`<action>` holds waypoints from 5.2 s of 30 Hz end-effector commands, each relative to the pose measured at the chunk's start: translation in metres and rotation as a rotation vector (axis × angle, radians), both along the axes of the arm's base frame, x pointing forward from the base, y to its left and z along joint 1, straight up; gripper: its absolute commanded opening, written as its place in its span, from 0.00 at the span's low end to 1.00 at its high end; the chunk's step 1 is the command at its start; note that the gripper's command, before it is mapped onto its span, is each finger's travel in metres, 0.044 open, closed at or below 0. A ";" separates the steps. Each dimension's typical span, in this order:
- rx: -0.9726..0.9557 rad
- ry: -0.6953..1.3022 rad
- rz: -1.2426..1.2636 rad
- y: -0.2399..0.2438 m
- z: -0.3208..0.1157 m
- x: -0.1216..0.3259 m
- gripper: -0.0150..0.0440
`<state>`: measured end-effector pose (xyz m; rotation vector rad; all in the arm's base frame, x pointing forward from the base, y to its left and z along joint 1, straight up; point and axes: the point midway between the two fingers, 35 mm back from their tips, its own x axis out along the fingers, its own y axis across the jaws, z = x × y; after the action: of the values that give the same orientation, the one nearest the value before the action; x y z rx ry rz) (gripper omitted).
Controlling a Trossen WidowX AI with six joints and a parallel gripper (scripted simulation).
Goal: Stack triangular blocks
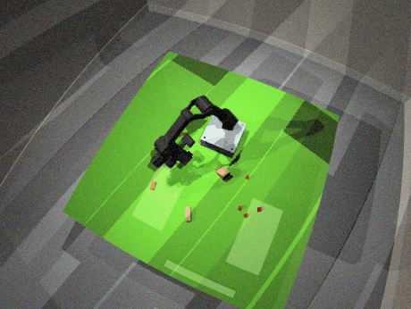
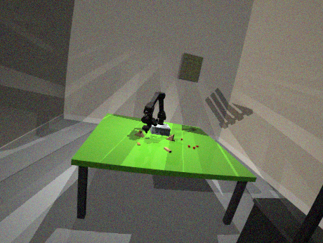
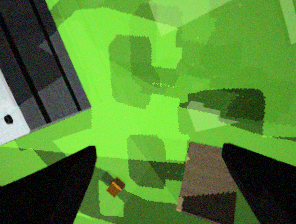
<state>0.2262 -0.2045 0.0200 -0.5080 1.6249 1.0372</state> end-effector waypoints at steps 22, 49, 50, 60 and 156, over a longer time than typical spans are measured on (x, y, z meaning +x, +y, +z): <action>-0.824 0.118 0.091 -0.021 -0.019 0.020 1.00; -0.827 0.121 0.088 -0.050 -0.056 -0.006 0.59; -0.827 0.121 0.088 -0.050 -0.056 -0.006 0.58; -0.827 0.121 0.088 -0.051 -0.053 -0.006 0.30; -0.206 -0.347 -0.068 0.076 0.088 0.013 0.25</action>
<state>0.2396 -0.1418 0.1023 -0.7232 1.4430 0.6997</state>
